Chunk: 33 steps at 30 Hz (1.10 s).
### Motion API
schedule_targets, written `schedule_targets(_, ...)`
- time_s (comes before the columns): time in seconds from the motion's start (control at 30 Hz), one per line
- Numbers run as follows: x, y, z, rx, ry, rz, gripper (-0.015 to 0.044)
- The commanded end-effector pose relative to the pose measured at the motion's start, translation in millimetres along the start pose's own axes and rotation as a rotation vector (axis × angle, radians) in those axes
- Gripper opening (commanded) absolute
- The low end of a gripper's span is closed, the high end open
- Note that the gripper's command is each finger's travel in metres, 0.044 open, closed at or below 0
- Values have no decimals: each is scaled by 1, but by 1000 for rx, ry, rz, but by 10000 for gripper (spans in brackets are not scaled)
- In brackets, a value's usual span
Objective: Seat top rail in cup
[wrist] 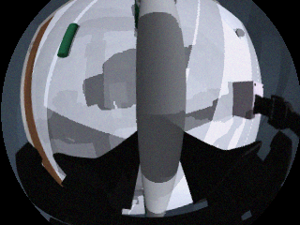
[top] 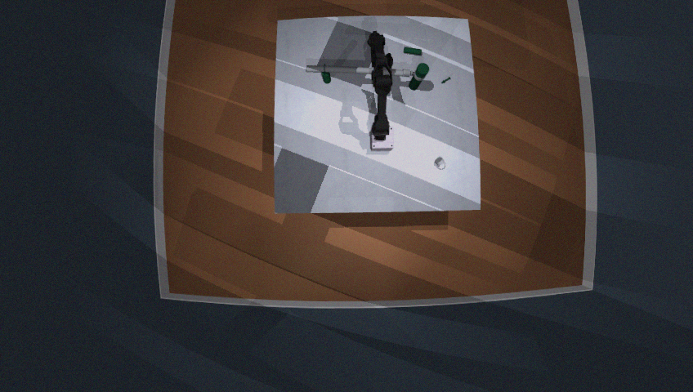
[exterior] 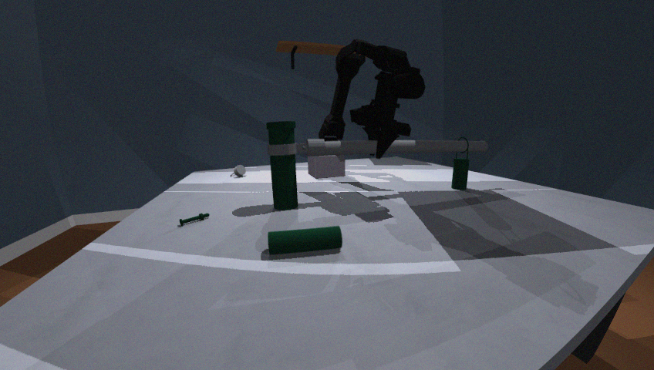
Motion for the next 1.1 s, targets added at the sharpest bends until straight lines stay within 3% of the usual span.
schedule_targets(0.0, 2, 5, -1, 2, 5, -14, 0)
schedule_targets(1.07, 0, 0, 0, 0, 0, 0, 0)
Point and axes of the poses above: the point midway between the two fingers, 35 mm back from their tips, its own x axis back along the fingers, its own z axis across the jaws, y = z × x, the point moved 8 cm from there along x, back along the fingers, and after that the axes turned 2 degrees about x, right-handed, at the moved point
